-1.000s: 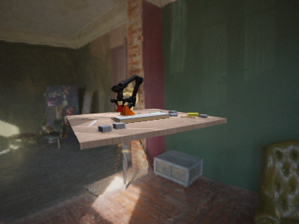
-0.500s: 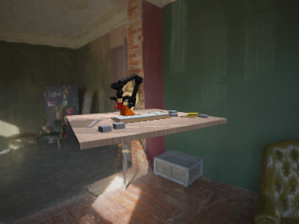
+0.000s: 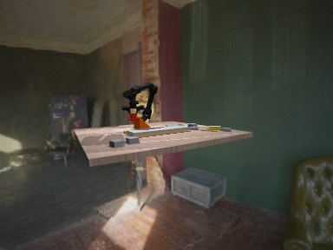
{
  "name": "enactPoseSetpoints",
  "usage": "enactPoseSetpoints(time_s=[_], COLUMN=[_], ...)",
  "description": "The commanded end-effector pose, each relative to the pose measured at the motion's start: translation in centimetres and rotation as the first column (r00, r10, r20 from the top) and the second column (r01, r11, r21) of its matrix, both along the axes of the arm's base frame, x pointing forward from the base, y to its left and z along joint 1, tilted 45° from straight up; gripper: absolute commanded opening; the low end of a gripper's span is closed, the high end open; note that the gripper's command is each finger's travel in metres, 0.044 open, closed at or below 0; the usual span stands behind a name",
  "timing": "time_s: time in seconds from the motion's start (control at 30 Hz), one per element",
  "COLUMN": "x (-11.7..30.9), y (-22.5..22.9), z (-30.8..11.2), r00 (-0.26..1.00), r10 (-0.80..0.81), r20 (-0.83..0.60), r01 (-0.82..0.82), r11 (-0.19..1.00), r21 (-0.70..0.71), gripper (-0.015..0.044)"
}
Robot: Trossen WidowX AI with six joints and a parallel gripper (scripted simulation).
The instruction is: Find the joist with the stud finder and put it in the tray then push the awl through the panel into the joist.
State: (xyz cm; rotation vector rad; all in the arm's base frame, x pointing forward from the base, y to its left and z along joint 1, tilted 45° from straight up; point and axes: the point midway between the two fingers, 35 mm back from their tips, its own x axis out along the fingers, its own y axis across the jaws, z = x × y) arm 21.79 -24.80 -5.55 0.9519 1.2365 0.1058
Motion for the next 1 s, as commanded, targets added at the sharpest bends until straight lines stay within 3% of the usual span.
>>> enactPoseSetpoints(time_s=[0.0, 0.77, 0.97], x=[1.7, 9.3, 9.6], y=[-1.0, -3.1, -2.9], z=[0.0, -0.8, -1.0], r00=[0.998, 0.955, 0.953], r10=[0.038, 0.212, 0.217], r20=[0.043, 0.205, 0.210], r01=[-0.037, -0.202, -0.207], r11=[0.999, 0.977, 0.976], r21=[-0.015, -0.067, -0.069], gripper=[0.0000, 0.0000, 0.0000])
